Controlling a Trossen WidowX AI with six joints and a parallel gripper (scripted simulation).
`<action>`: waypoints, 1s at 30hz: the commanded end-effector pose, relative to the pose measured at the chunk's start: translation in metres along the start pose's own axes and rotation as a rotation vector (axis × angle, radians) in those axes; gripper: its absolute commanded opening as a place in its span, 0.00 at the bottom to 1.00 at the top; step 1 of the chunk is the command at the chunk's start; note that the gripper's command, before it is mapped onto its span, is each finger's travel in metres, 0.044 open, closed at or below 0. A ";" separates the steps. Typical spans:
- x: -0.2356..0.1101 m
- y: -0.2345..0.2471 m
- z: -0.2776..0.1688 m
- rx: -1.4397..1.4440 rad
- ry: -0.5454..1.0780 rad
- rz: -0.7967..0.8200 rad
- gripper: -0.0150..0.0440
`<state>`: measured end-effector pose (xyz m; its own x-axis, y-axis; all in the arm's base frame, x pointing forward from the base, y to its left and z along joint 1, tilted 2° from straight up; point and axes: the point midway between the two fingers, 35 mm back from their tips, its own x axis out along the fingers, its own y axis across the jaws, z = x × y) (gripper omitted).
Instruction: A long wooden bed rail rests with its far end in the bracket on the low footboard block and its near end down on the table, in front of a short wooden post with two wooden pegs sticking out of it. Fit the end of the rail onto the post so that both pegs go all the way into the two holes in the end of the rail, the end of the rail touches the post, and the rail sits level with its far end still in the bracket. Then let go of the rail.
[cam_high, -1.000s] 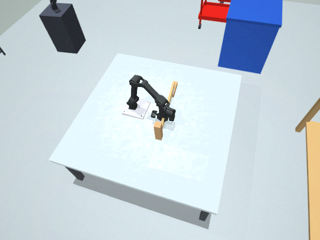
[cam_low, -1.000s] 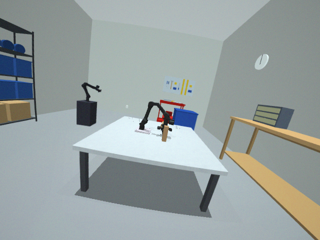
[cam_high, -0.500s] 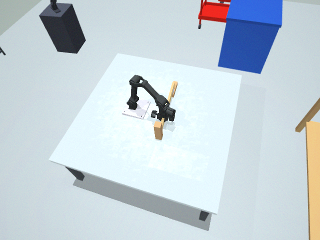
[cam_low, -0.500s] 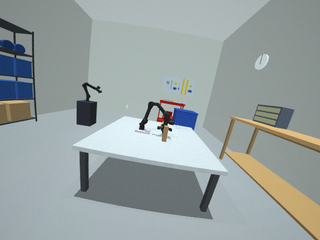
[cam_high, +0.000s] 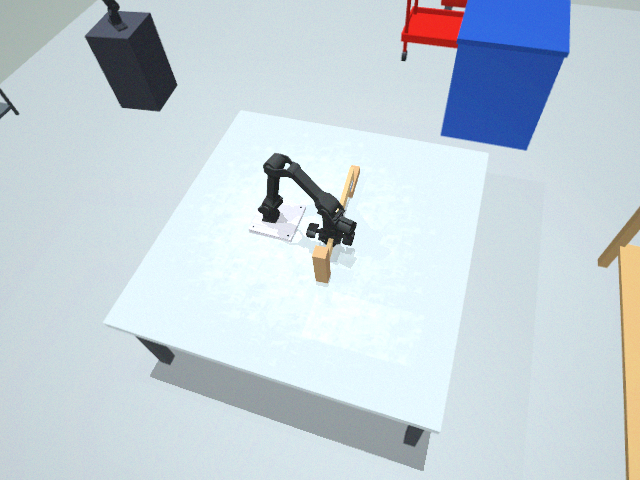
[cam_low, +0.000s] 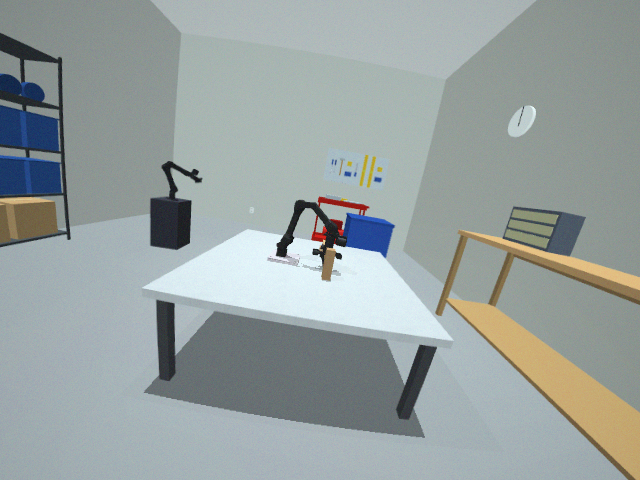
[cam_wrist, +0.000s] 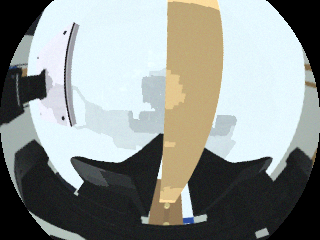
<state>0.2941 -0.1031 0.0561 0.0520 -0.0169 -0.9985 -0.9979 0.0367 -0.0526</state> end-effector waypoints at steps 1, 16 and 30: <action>-0.008 -0.003 0.001 -0.002 -0.002 -0.017 0.25; -0.015 -0.005 0.001 -0.002 -0.002 -0.017 0.25; -0.022 -0.006 0.001 -0.002 -0.002 -0.017 0.25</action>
<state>0.2953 -0.1031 0.0702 0.0463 -0.0179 -0.9988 -0.9983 0.0341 -0.0469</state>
